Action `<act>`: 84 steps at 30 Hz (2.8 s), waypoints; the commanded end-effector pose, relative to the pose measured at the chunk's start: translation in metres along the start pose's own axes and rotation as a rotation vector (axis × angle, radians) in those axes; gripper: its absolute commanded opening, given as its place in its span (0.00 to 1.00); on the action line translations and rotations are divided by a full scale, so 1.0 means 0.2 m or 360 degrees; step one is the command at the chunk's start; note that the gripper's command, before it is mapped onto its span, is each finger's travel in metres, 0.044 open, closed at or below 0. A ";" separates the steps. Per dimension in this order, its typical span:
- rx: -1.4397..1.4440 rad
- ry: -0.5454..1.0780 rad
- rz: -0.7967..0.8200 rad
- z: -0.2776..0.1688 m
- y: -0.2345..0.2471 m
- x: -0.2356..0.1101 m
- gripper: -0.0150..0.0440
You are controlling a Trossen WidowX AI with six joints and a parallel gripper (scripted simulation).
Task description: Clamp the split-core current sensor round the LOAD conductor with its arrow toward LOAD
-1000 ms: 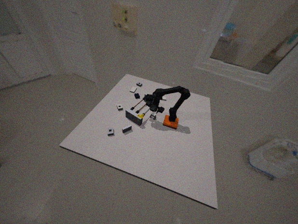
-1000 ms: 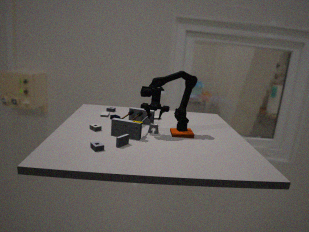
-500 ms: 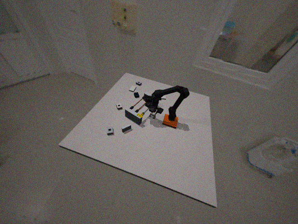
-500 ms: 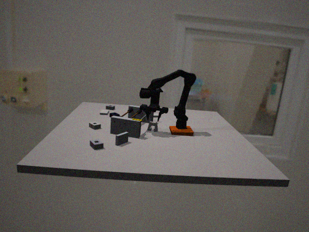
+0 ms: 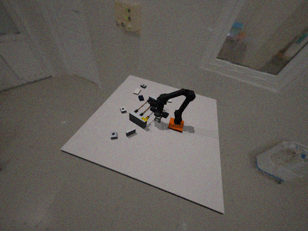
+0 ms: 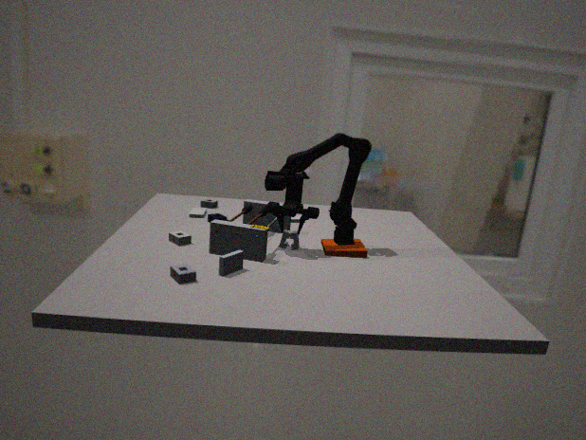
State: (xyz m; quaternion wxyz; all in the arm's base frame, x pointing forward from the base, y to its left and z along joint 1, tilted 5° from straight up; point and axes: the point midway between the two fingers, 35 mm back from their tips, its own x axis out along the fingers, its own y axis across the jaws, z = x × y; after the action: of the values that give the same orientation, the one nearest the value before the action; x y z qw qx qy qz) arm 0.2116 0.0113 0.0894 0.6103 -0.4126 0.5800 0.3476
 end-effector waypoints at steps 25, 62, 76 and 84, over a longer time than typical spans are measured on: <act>-0.0002 -0.0004 0.0002 0.02 -0.03 -0.23 0.25; 0.0952 -0.0005 0.0007 0.02 -0.09 -0.56 0.25; 0.1770 -0.0004 0.0007 0.01 -0.15 -0.55 0.25; 0.2237 -0.0004 0.0007 0.01 -0.17 -0.55 0.25</act>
State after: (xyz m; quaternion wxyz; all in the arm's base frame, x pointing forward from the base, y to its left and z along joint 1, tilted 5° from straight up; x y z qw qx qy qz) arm 0.2312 0.0051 0.2013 0.7340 0.0419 0.6736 -0.0761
